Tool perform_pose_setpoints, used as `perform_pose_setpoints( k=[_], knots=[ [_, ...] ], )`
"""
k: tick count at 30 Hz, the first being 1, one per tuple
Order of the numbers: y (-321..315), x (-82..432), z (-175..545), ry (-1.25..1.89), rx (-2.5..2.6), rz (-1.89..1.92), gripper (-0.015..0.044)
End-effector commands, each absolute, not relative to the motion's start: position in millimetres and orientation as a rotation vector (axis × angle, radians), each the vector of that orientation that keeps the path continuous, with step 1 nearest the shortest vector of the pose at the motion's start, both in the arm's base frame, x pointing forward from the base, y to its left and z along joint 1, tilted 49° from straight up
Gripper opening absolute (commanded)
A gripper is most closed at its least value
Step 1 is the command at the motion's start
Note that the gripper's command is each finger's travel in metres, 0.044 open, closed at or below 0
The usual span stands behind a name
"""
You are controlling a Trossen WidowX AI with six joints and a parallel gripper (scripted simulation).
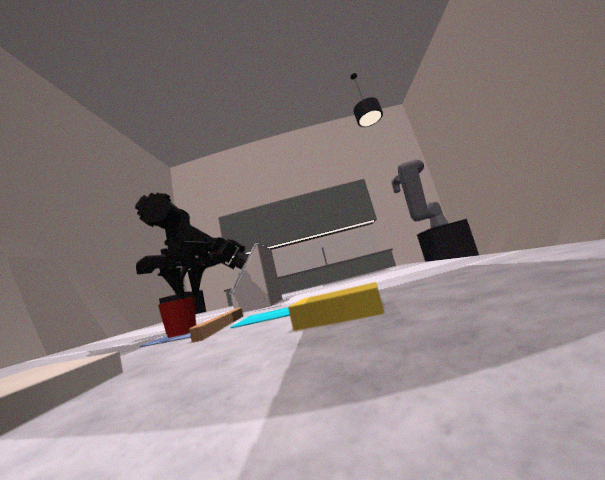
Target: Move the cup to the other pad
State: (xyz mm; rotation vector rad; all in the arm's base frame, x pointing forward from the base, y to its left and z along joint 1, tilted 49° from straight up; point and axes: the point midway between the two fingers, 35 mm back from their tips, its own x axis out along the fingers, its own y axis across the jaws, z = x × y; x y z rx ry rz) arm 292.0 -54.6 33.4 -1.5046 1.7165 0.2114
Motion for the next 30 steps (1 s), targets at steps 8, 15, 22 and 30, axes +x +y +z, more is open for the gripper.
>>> perform_pose_setpoints(
  k=[8,15,22,30],
  knots=[
    [-67.9,291.5,21.5,1.721,-1.513,0.213,0.0148],
    [-76.7,291.0,14.5,1.722,-1.514,0.211,0.0148],
    [-84.6,290.2,8.6,1.723,-1.515,0.209,0.0148],
    [-83.7,290.8,9.9,1.721,-1.508,0.206,0.0069]
  ],
)
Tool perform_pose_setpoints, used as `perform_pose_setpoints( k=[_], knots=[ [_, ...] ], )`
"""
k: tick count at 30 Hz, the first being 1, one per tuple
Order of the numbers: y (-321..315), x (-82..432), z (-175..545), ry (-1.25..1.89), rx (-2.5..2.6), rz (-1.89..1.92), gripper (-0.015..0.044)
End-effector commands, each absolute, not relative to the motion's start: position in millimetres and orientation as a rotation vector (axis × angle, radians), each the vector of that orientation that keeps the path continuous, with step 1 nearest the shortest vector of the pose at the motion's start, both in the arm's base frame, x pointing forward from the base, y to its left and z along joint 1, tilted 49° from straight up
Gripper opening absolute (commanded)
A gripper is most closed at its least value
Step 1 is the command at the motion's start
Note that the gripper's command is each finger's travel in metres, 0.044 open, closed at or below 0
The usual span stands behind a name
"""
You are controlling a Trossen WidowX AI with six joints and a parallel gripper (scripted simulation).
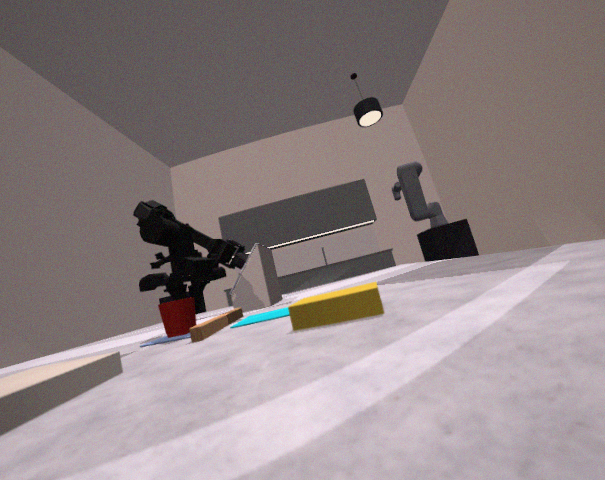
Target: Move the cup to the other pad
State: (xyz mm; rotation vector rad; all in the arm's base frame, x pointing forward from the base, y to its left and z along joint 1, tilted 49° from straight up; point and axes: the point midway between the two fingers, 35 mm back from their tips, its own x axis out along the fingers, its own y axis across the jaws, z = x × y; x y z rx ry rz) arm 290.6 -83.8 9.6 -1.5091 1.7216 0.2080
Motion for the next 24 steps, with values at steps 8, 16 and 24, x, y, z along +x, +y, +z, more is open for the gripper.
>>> perform_pose_setpoints(
  k=[8,16,24],
  knots=[
    [-83.7,290.8,9.9,1.721,-1.508,0.206,0.0015],
    [-77.7,291.1,14.4,1.721,-1.508,0.208,0.0],
    [-57.1,288.7,30.6,1.721,-1.51,0.212,0.0]
  ],
)
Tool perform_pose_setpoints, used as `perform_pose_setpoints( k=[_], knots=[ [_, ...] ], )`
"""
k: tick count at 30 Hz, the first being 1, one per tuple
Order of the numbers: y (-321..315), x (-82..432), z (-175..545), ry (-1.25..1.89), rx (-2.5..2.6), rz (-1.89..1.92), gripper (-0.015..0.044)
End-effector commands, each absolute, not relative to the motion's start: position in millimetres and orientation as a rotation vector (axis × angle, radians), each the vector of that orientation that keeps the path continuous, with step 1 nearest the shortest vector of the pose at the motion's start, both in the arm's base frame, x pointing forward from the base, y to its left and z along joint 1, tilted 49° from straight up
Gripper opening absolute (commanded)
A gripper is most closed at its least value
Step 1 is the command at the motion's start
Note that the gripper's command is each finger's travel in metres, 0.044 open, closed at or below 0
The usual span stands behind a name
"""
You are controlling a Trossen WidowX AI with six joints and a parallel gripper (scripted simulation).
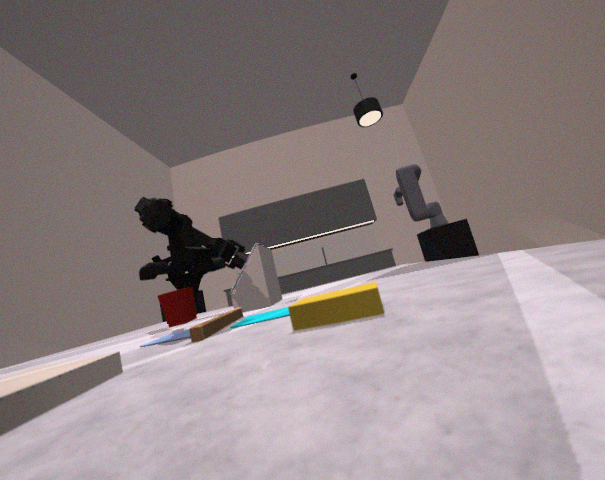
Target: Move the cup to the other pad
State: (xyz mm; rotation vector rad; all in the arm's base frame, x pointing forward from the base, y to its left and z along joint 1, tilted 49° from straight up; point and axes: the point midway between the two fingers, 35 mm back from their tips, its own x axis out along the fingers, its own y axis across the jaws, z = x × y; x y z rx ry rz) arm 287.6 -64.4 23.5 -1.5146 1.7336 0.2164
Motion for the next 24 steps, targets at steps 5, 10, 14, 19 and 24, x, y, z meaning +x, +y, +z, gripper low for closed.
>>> perform_pose_setpoints(
  k=[5,10,14,19,24],
  knots=[
    [-46.0,285.8,38.8,1.722,-1.513,0.211,0.0],
    [-46.1,284.9,36.8,1.727,-1.521,0.215,0.0],
    [-46.1,284.9,36.8,1.727,-1.521,0.215,0.0],
    [-46.1,284.9,36.8,1.727,-1.521,0.215,0.0],
    [-46.1,284.9,36.8,1.727,-1.521,0.215,0.0]
  ],
)
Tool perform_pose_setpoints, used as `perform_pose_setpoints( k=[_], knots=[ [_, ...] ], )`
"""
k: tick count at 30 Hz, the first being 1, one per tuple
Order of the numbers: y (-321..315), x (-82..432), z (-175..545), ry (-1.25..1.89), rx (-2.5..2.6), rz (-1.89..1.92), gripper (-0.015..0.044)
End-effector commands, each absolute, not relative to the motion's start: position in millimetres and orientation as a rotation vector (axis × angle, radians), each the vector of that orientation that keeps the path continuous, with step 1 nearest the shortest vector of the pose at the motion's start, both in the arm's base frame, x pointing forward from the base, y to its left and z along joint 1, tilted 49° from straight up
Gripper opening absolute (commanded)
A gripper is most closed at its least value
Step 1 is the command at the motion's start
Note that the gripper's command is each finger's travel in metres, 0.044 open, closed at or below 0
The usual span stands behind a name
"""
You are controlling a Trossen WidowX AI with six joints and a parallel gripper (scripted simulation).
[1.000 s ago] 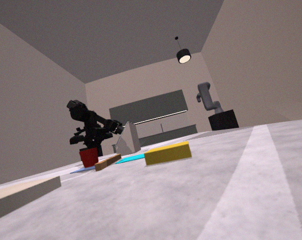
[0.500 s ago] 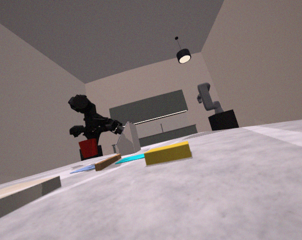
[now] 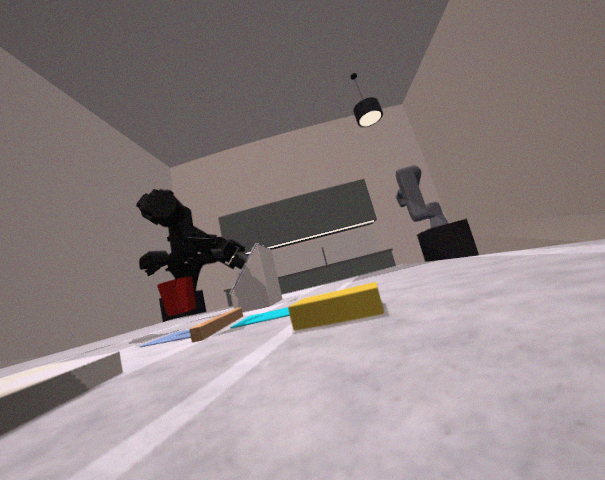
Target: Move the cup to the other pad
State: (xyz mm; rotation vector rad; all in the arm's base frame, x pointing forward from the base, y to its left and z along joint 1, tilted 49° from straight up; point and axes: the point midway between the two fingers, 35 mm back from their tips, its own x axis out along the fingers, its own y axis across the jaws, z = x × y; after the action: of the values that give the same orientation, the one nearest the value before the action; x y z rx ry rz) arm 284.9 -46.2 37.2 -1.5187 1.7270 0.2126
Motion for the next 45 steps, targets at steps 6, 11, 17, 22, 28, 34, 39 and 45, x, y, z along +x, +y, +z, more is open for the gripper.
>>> perform_pose_setpoints(
  k=[6,11,17,22,28,34,39,45],
  knots=[
    [-40.2,284.4,30.6,1.725,-1.518,0.215,0.0],
    [-31.3,283.4,21.2,1.723,-1.515,0.214,0.0],
    [-20.9,282.1,10.3,1.722,-1.513,0.214,0.0],
    [-12.6,281.0,1.5,1.721,-1.512,0.214,0.0],
    [-2.8,279.6,-9.0,1.721,-1.511,0.215,0.0],
    [7.1,278.0,-19.5,1.72,-1.51,0.215,0.0],
    [14.5,276.8,-27.6,1.72,-1.51,0.216,0.0],
    [23.6,275.4,-37.2,1.719,-1.509,0.216,0.0]
  ],
)
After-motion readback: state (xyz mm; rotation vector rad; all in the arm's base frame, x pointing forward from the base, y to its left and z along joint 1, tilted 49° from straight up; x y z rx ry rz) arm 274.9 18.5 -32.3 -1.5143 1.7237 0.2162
